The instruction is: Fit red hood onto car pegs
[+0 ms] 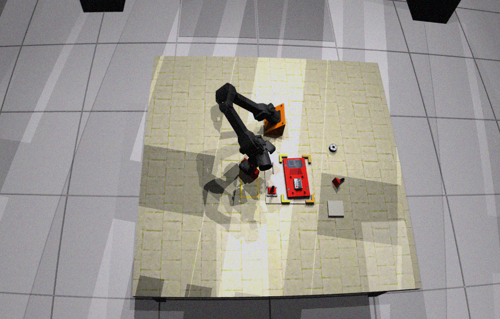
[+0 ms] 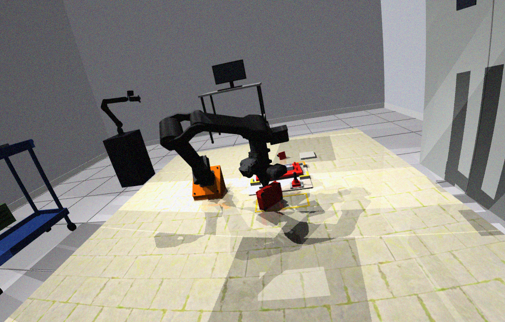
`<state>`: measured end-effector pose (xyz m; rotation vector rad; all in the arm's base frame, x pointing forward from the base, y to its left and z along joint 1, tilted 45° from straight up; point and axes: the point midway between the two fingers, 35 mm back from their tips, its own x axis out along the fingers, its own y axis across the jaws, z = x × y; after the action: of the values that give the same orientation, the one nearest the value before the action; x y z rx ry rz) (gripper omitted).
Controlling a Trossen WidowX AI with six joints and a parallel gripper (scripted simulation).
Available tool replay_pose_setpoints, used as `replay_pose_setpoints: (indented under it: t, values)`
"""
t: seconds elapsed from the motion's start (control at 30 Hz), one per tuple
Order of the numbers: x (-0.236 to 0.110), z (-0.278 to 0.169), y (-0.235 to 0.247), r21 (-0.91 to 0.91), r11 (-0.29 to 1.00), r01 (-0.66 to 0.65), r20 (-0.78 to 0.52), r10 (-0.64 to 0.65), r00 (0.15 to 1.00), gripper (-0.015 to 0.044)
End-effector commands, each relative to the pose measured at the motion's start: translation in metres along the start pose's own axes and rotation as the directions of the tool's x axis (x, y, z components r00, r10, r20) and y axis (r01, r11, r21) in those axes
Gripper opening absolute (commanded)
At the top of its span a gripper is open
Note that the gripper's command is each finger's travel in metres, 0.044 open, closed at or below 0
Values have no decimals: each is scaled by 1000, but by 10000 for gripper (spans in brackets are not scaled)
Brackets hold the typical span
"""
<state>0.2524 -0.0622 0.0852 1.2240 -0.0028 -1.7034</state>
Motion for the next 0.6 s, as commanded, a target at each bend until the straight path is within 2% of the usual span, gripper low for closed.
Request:
replay_pose_setpoints:
  t: [0.0, 0.57]
  values:
    - [-2, -1, 6, 3, 1000, -6, -4, 6, 1000, 0]
    - [-2, -1, 19, 3, 1000, -6, -5, 6, 1000, 0]
